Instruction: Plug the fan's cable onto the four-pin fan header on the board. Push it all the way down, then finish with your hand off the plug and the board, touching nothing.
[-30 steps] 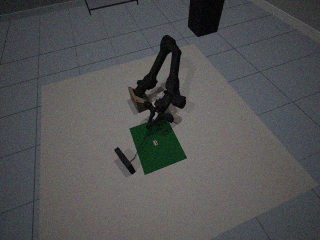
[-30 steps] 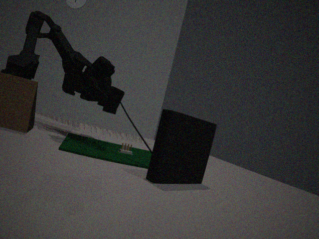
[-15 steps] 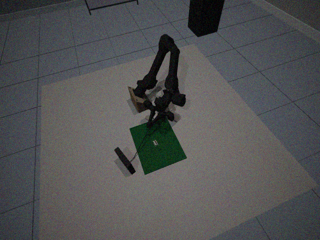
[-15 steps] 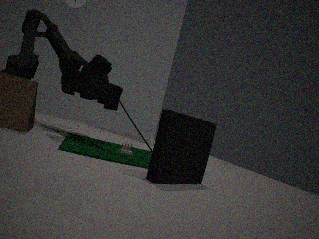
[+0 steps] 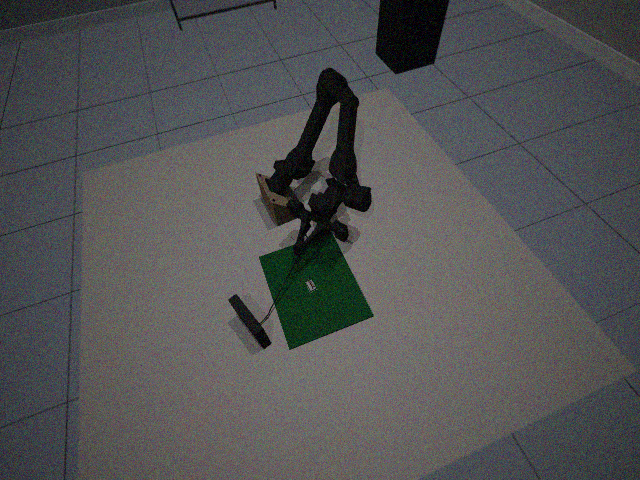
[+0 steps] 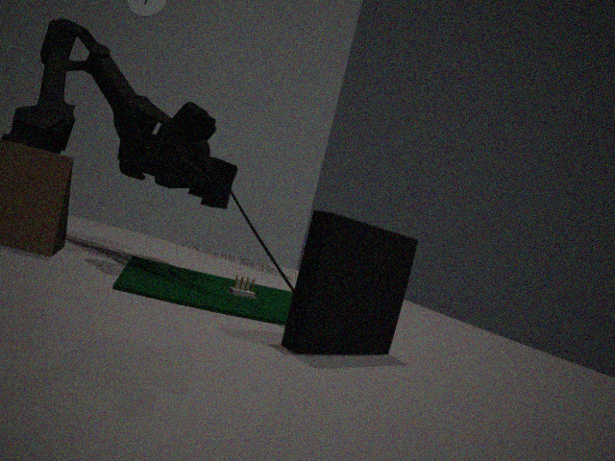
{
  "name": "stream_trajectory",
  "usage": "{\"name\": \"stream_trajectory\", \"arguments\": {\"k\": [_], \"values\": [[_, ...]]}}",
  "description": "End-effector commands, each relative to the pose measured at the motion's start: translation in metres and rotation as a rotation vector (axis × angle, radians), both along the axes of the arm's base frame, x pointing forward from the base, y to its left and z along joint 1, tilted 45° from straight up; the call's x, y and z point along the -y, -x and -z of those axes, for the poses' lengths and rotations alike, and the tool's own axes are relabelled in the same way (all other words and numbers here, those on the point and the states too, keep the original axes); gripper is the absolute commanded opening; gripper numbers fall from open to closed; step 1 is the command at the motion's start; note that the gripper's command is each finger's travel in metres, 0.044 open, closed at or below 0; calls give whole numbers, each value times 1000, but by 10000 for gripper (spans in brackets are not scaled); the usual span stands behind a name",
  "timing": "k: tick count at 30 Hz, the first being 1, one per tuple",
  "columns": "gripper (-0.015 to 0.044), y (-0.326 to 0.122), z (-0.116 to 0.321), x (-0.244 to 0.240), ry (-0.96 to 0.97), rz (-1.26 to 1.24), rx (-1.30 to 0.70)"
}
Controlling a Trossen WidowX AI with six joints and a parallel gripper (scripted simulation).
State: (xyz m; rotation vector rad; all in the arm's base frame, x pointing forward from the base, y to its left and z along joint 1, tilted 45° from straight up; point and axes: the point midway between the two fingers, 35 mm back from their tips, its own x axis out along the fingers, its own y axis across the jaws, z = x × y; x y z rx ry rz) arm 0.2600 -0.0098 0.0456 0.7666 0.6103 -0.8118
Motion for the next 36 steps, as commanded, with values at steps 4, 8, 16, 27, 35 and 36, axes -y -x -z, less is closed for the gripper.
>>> {"name": "stream_trajectory", "arguments": {"k": [4,8,16,27,35,36], "values": [[0,1,1,-3,1,-3,-2],[0,1,3,-6,0,-1,-1],[0,3,6,-13,-1,0,-1],[0,5,12,-21,-1,0,-1],[0,7,16,-26,-2,0,-1],[0,7,17,-27,-2,0,-1]]}}
